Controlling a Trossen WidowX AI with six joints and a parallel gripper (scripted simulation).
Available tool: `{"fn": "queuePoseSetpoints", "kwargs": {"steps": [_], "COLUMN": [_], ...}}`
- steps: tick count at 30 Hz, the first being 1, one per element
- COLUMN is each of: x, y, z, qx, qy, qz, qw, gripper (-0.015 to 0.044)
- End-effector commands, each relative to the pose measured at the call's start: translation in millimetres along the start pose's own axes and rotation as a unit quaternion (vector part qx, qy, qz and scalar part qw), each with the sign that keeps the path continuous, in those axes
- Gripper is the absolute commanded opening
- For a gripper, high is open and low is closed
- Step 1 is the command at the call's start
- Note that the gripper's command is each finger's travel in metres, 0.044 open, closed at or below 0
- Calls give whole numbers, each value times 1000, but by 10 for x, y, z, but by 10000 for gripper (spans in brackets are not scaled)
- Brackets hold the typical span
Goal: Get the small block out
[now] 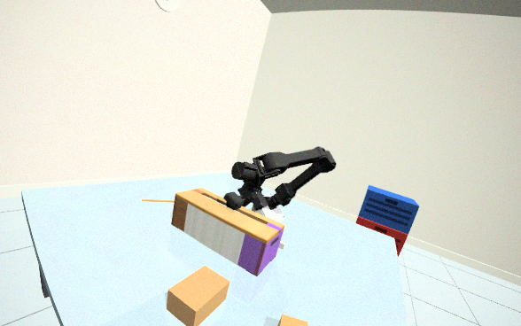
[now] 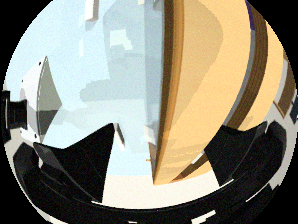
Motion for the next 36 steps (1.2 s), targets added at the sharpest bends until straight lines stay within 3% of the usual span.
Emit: {"fn": "queuePoseSetpoints", "kwargs": {"steps": [1,12,36], "x": [8,42,36], "y": [-49,-3,-86], "z": [-63,64,-168], "qx": [0,0,0], "qy": [0,0,0], "qz": [5,6,6], "qw": [1000,1000,1000], "gripper": [400,400,400]}}
Point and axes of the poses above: the point midway between the two fingers, 35 mm back from their tips, its own y axis back along the fingers, its own x axis across the jaws, z = x × y, the point moved 4 cm from there along y, back along the fingers, and after that the axes turned 2 degrees about -y, right-handed, at the moved point
